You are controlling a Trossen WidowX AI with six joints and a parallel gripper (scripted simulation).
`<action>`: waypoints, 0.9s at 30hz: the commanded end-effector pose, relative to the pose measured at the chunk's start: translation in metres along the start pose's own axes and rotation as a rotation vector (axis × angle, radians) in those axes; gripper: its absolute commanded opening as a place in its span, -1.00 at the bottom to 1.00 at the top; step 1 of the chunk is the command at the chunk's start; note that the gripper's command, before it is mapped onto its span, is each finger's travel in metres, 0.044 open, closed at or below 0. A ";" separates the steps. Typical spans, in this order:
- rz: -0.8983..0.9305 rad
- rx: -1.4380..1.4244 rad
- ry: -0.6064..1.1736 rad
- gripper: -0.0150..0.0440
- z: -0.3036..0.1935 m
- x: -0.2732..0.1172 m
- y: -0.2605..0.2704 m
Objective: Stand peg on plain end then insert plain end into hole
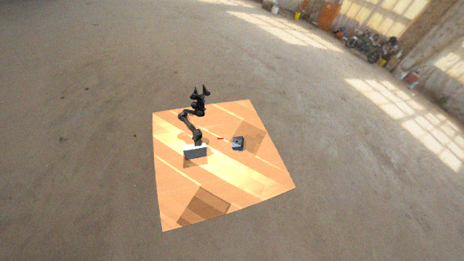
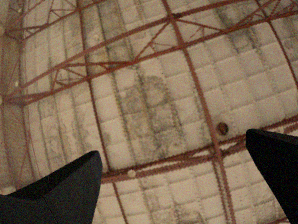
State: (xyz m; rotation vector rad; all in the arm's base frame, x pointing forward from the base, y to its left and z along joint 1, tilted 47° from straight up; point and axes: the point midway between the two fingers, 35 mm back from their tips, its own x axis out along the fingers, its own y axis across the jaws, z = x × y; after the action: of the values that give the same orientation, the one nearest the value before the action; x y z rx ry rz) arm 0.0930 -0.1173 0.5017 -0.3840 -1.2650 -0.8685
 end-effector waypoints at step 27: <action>0.457 0.124 0.687 1.00 -0.168 -0.059 0.119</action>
State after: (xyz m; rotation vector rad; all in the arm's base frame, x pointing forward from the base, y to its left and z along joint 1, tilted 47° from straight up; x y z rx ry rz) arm 0.2724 -0.1411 0.4336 -0.2457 -0.6202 -0.5114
